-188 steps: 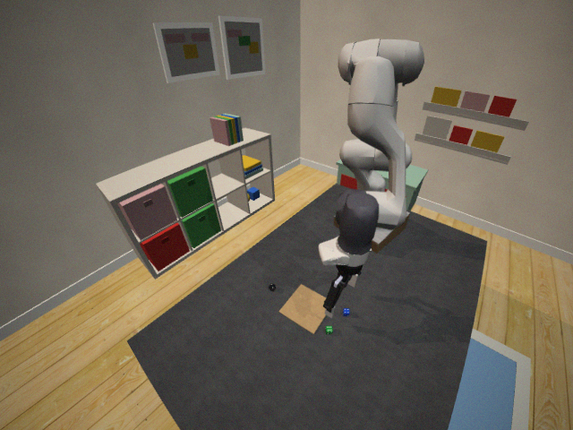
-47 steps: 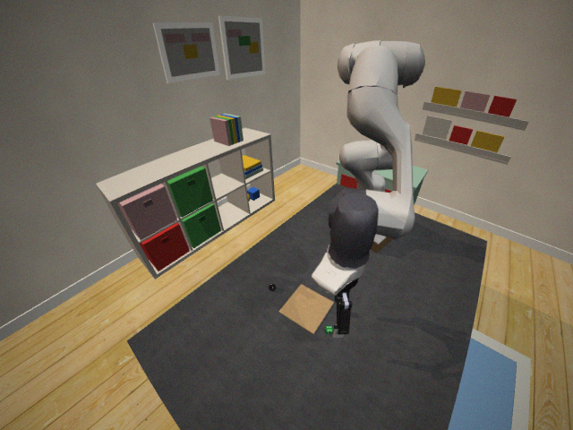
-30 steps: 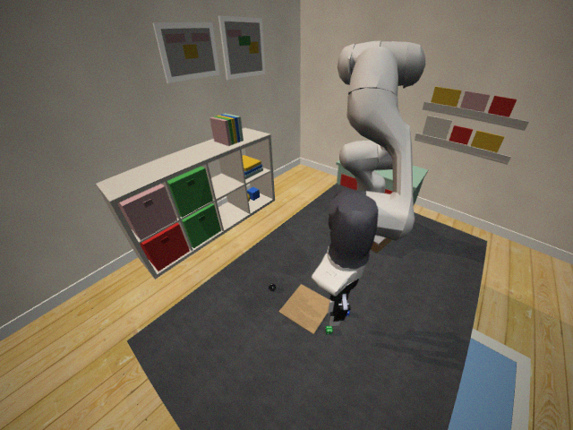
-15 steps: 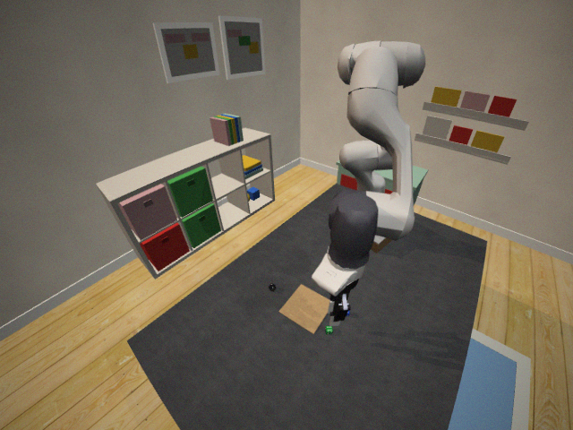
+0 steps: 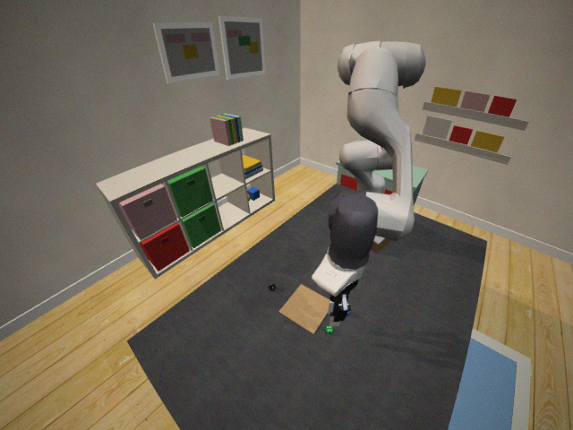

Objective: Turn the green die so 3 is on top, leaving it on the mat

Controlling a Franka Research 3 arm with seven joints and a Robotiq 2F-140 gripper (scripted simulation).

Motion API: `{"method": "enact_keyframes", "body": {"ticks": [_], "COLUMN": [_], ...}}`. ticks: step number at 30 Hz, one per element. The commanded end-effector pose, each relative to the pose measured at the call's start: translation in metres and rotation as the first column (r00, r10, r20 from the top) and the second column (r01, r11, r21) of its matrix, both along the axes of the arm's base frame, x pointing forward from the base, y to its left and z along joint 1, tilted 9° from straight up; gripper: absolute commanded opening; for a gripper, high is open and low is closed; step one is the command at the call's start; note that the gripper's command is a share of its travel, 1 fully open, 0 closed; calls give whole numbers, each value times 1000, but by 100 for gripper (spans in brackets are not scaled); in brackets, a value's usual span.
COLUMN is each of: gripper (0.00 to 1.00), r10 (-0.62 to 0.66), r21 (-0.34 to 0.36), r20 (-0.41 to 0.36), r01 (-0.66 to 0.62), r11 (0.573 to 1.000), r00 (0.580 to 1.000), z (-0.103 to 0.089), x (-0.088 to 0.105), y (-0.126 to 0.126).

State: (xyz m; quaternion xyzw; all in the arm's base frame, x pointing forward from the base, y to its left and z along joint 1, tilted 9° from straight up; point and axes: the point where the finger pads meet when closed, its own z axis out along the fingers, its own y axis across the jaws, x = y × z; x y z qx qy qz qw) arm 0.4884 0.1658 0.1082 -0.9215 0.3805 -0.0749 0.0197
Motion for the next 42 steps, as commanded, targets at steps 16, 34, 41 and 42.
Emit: {"method": "enact_keyframes", "body": {"ticks": [16,34,41,42], "gripper": [21,21,21,21], "r10": [2,2,2,2], "r21": [2,2,2,2], "r20": [2,2,2,2], "r01": [-2,-2,-2,-2], "r11": [1000,1000,1000,1000], "r00": [1000,1000,1000,1000], "z": [-19,-42,-48,-48], "x": [5,9,10,10], "y": [-1,-1,-1,-1]}}
